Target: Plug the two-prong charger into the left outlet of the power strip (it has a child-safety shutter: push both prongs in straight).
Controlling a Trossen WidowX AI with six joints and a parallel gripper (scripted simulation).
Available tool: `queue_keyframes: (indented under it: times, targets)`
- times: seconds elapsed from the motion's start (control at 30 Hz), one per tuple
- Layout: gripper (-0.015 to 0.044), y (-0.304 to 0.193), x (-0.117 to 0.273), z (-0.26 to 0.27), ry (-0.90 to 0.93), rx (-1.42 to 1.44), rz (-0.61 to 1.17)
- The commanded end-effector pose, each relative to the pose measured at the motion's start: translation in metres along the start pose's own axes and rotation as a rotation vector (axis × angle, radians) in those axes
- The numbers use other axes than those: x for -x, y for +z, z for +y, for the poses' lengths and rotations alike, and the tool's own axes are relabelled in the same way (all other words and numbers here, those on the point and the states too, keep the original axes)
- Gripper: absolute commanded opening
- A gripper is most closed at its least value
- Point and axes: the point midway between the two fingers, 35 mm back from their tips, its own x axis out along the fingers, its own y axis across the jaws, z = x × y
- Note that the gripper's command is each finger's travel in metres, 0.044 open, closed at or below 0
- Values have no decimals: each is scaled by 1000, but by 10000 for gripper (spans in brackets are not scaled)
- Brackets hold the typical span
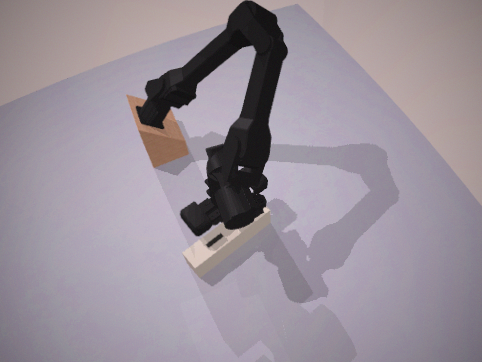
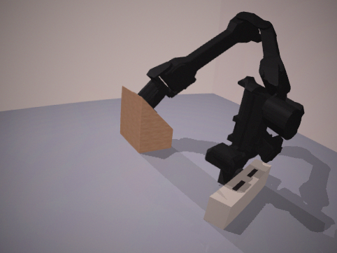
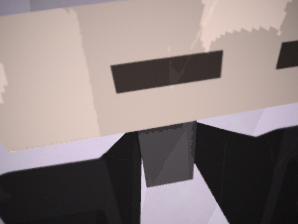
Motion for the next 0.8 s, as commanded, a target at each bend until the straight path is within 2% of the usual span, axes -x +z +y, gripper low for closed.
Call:
queue_keyframes:
  times: [0.0,0.43,0.77]
  targets:
    - [105,1,0,0,0,2,-2]
    - [440,1,0,0,0,2,-3]
    - [440,-2,0,0,0,5,-8]
